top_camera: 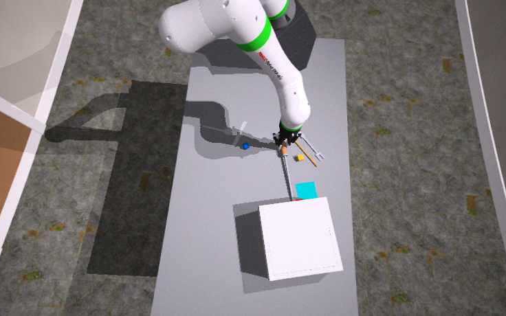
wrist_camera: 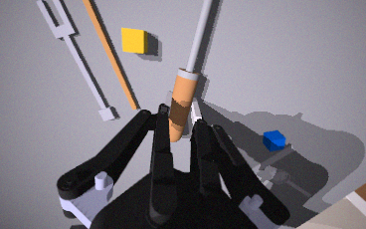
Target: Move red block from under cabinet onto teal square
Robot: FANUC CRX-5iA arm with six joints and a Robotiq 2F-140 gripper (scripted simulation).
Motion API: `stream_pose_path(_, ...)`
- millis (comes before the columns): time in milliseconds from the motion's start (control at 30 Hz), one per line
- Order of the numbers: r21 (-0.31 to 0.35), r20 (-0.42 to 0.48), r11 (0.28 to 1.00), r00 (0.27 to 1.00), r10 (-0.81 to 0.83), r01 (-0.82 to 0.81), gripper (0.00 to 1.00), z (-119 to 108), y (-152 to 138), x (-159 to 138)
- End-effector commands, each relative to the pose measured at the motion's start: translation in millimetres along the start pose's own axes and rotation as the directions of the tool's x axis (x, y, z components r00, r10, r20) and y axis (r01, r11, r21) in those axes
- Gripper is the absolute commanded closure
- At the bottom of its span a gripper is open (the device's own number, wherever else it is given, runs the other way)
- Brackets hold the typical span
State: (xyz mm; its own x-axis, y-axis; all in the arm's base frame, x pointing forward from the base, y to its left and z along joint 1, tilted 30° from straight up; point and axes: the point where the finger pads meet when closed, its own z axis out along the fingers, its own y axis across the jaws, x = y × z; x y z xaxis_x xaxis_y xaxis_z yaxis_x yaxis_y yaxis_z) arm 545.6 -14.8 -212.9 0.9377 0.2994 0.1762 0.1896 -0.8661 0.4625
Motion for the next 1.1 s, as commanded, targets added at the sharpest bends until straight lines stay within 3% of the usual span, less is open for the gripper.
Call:
stream_pose_path(0,0.000,-0.001,1.000,1.000,0.000,0.000,1.00,0,0,-6)
stream_pose_path(1067,0.000,-0.001,1.000,1.000,0.000,0.000,1.00,0,0,-34)
